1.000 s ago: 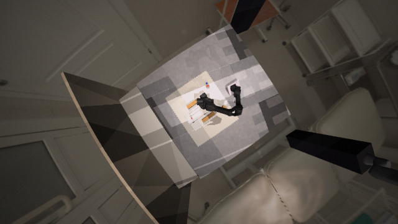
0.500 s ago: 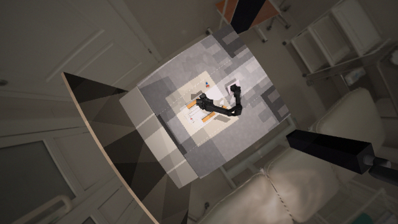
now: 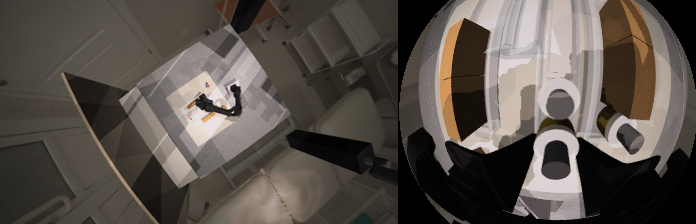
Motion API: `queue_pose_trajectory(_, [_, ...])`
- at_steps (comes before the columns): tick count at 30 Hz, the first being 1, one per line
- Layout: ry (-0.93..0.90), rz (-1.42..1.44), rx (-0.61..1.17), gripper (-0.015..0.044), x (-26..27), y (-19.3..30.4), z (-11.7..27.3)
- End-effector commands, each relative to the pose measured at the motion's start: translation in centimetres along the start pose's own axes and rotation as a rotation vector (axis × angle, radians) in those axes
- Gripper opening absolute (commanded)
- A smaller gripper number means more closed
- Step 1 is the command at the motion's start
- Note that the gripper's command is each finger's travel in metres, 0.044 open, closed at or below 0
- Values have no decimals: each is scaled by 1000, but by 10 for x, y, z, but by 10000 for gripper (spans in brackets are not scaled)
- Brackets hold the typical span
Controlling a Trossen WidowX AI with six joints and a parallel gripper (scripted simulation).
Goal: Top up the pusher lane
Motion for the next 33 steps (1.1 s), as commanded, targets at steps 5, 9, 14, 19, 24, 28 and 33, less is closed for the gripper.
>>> queue_pose_trajectory(5, [-5, 11, -19, 0, 2, -9, 2])
queue_pose_trajectory(9, [-5, 12, -19, 0, 2, -10, 2])
queue_pose_trajectory(14, [-5, 12, -19, 0, 2, -10, 2])
queue_pose_trajectory(19, [-5, 12, -19, 0, 2, -10, 2])
queue_pose_trajectory(24, [-5, 12, -19, 0, 2, -10, 2])
queue_pose_trajectory(28, [-5, 12, -19, 0, 2, -10, 2])
queue_pose_trajectory(33, [-5, 12, -19, 0, 2, -10, 2])
Point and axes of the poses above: the point midway between the two fingers, 35 mm back from their tips, its own z axis back along the fingers, its own x axis across the jaws, y = z × x, the point moved 4 cm from there along z, back along the fingers, and after that the axes turned 9 degrees about z, right-handed, at the moved point
